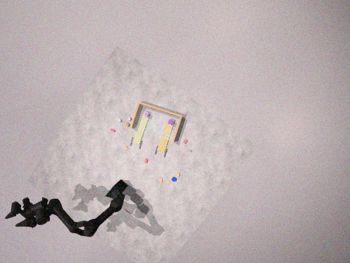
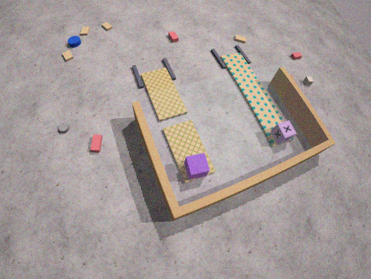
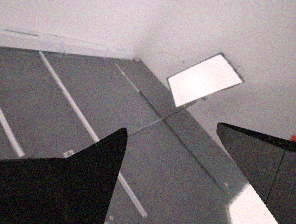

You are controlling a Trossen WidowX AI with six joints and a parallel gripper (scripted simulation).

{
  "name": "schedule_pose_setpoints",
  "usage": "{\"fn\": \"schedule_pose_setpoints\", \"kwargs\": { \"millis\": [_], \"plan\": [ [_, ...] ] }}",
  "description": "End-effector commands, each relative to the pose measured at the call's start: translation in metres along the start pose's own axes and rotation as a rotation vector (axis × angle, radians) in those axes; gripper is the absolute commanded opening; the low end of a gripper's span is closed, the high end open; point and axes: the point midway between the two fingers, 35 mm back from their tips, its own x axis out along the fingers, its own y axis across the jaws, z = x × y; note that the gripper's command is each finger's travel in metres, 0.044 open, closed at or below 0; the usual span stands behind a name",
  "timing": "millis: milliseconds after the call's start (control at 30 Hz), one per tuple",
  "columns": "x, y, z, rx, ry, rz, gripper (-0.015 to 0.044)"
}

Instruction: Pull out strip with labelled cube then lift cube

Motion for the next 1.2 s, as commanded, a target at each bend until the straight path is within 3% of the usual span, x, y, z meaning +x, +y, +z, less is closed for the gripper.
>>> {"fn": "schedule_pose_setpoints", "kwargs": {
  "millis": [0, 333, 600, 867, 1167],
  "plan": [
    [-0.001, 0.001, 0.0, 0.005, -0.001, 0.004, 0.04],
    [-0.061, 0.085, 0.002, 0.423, -0.026, 0.327, 0.04],
    [-0.172, 0.177, 0.001, 0.852, 0.115, 0.758, 0.04],
    [-0.305, 0.226, 0.004, 1.205, 0.419, 1.165, 0.04],
    [-0.461, 0.227, 0.009, 1.458, 0.958, 1.553, 0.04]
  ]
}}
